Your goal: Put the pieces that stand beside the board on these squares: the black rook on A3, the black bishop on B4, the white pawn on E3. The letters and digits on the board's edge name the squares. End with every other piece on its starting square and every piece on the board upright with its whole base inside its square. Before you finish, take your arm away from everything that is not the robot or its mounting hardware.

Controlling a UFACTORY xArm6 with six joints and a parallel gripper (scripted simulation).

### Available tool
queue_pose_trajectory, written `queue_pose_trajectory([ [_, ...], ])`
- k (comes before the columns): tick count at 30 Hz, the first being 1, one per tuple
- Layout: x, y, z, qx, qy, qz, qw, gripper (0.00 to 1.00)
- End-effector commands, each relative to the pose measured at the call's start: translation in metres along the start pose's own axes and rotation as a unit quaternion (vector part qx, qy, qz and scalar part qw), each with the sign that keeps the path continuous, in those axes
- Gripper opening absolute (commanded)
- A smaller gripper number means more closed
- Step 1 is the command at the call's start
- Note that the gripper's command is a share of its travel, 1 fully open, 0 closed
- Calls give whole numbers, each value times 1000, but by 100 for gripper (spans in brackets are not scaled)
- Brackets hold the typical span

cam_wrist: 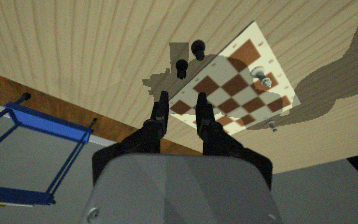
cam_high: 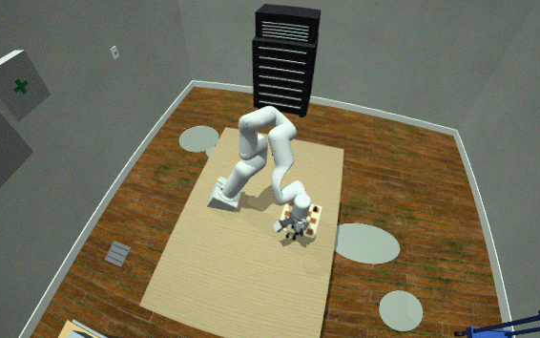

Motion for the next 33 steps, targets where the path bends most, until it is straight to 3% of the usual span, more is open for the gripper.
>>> queue_pose_trajectory([
  [1, 1, -1, 1, -2, -1, 0, 1000, 37],
  [33, 0, -1, -13, -1, -1, 1, 1000, 37],
])
Point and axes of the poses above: the point where the finger pads meet when closed, its own z axis back along the fingers, its own y axis across the jaws, x = y × z, the point moved 8 cm from there along z, back along the fingers, and after that the axes turned 6 degrees about z, right-handed, at the moved point
